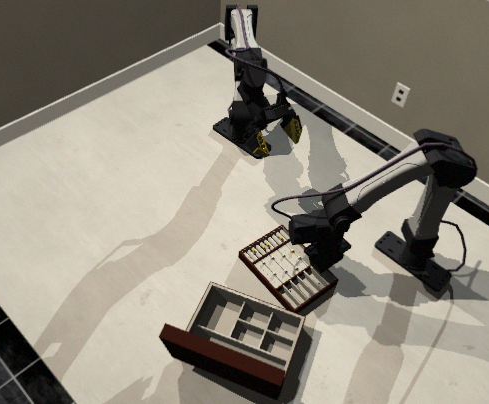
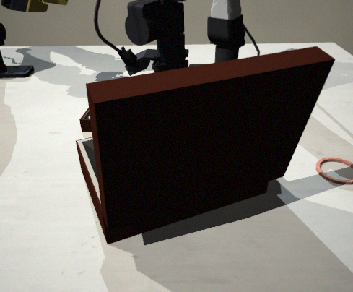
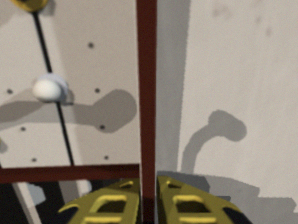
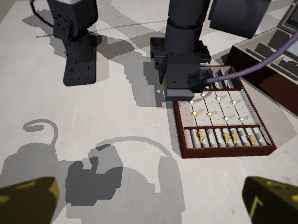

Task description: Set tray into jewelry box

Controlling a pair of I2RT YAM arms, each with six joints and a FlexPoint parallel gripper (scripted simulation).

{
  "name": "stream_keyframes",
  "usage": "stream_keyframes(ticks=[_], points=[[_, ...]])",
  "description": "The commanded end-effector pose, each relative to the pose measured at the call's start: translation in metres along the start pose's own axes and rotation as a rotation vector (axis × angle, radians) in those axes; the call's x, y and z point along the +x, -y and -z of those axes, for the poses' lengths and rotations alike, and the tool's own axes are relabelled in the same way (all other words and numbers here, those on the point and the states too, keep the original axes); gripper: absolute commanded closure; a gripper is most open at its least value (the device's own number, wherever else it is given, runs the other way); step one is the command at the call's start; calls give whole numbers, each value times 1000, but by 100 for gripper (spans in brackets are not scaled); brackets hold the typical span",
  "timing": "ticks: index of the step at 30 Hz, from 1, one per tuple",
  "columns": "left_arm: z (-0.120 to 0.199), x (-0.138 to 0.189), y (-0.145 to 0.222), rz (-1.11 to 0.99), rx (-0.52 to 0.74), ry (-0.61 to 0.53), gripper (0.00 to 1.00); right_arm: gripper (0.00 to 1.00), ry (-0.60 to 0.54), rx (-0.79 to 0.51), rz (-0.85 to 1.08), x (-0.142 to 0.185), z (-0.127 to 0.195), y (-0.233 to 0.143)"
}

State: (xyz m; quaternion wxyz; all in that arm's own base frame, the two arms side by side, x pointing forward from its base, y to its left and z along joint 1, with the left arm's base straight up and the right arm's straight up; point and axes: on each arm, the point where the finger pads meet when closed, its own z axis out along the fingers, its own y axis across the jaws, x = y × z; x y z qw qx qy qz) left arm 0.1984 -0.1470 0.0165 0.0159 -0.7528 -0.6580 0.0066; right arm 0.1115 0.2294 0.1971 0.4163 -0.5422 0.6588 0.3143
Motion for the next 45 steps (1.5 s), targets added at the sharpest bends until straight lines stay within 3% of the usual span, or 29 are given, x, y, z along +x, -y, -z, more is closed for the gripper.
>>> stream_keyframes(ticks=[1, 4, 14, 29, 45], points=[[7, -2, -8, -5, -52, 24, 94, 0, 43, 56, -4, -9, -1, 8], [6, -2, -7, -5, -52, 24, 100, 0, 46, 67, -8, -8, -1, 7], [12, -3, -5, -5, -44, 19, 100, 0, 60, 91, -14, -7, 0, 5], [54, -3, -6, 2, -51, 23, 100, 0, 152, 130, -3, -39, 13, 3], [47, -11, 27, 23, -19, -2, 100, 0, 104, 102, 11, -43, 10, 2]])
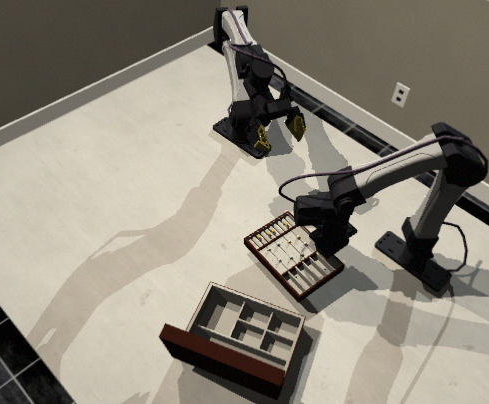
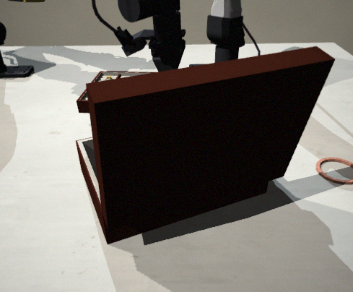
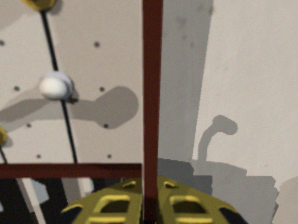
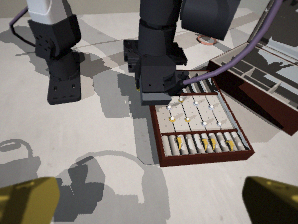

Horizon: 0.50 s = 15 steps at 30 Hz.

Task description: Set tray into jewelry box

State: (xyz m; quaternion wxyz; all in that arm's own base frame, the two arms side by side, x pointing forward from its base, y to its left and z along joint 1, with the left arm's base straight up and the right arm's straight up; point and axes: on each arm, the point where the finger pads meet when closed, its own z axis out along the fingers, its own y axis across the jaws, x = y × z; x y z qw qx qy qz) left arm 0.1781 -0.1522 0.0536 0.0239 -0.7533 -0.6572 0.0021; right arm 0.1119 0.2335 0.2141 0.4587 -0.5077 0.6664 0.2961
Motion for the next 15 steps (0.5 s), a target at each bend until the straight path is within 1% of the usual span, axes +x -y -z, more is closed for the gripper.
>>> stream_keyframes(ticks=[1, 4, 7, 11, 13, 15], points=[[12, -4, 9, 24, -21, 12, 100, 0, 61, -2, 21, -30, 4, 3], [15, -4, 12, 23, -16, 8, 100, 0, 69, -2, 22, -33, 4, 4], [29, -6, 20, 12, -5, 3, 100, 0, 76, 8, 10, -39, 2, 8], [53, -2, 27, -7, 14, -12, 100, 0, 82, 58, -13, -46, 0, 19], [65, -4, 19, 5, -4, -1, 100, 0, 86, 84, -25, -49, -1, 25], [71, -8, -5, 54, -38, 20, 100, 0, 90, 114, -38, -52, -2, 31]])
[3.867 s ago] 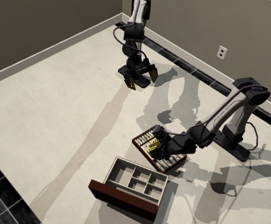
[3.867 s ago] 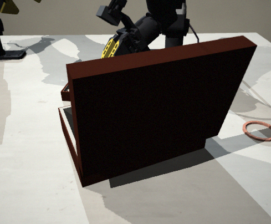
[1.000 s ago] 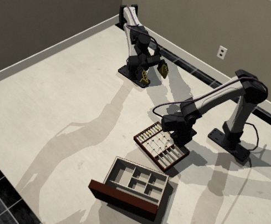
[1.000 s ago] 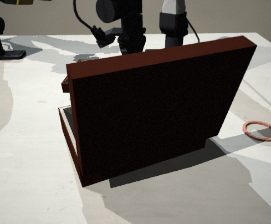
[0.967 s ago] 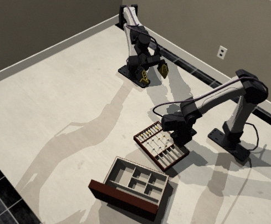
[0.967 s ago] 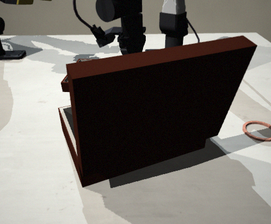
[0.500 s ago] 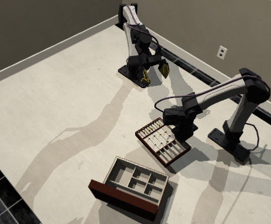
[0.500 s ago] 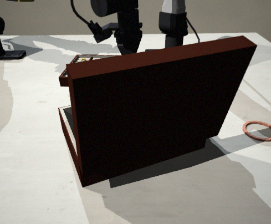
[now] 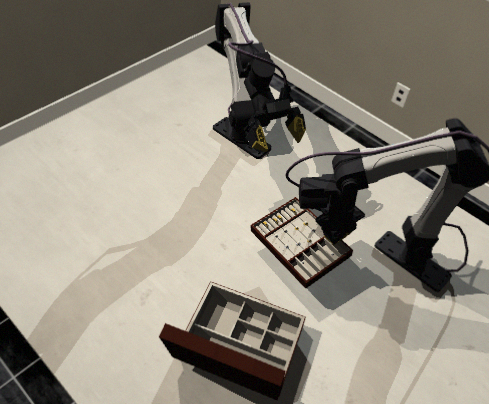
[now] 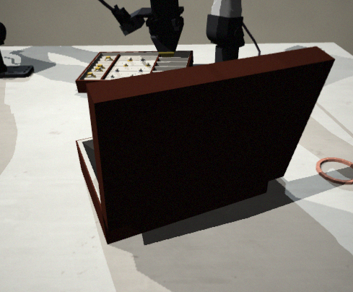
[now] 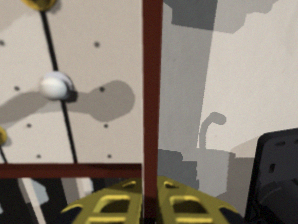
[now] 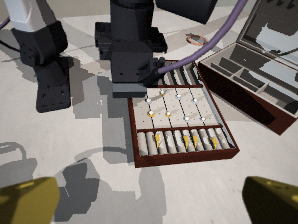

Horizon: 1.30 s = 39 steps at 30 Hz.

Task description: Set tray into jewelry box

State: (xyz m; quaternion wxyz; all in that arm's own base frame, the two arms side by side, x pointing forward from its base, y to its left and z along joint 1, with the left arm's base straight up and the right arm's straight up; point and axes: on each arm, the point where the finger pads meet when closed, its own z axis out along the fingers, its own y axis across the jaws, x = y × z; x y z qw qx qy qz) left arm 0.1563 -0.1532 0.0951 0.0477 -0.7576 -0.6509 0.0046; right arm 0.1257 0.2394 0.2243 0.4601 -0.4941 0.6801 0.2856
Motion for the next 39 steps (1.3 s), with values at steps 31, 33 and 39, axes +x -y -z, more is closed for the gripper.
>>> stream_keyframes(ticks=[31, 33, 39], points=[[32, 46, -225, 543, -104, 86, 100, 0, 123, 319, -117, -65, -12, 76], [30, 48, -229, 543, -104, 86, 100, 0, 121, 324, -119, -65, -13, 77], [25, 52, -236, 543, -103, 86, 100, 0, 115, 329, -121, -66, -15, 80]])
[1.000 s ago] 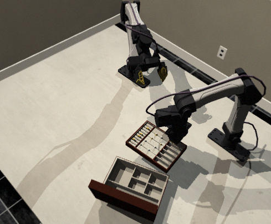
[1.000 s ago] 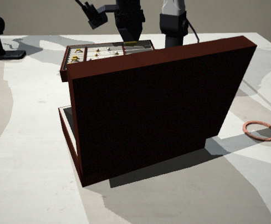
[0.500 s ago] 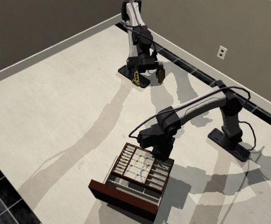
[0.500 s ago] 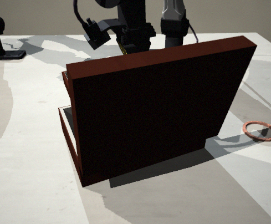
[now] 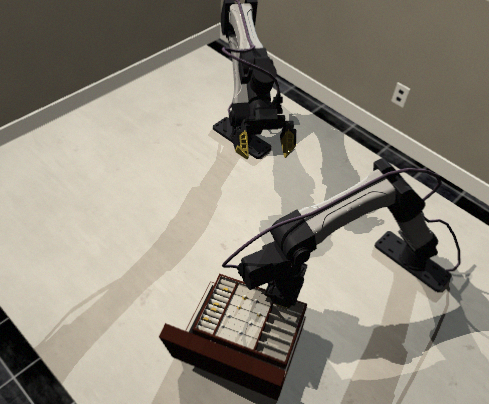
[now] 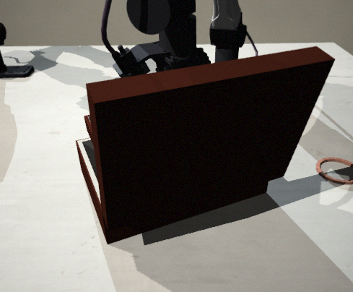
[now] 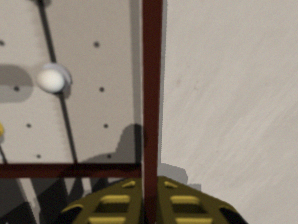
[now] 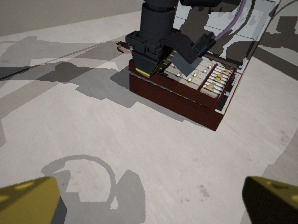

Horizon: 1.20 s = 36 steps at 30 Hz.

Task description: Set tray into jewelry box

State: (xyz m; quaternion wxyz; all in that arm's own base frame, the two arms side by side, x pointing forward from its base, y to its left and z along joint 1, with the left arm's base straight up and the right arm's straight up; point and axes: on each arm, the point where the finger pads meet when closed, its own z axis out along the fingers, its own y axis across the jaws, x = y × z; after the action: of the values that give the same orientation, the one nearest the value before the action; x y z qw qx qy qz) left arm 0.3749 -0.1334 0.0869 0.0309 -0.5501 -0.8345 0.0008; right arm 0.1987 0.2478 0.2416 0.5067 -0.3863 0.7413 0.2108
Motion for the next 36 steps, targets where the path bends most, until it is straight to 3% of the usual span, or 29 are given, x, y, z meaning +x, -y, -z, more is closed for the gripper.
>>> stream_keyframes(ticks=[1, 25, 32, 36], points=[[19, -14, -21, -16, -75, 74, 100, 0, 118, 39, -25, -41, 5, 11], [16, -16, -34, -8, -42, 46, 100, 0, 103, 49, -17, -49, -12, 18], [35, -21, -38, -8, -106, 110, 100, 0, 93, 45, -16, -51, -18, 20], [28, -20, -32, -16, -104, 113, 100, 0, 83, 41, -15, -51, -19, 20]])
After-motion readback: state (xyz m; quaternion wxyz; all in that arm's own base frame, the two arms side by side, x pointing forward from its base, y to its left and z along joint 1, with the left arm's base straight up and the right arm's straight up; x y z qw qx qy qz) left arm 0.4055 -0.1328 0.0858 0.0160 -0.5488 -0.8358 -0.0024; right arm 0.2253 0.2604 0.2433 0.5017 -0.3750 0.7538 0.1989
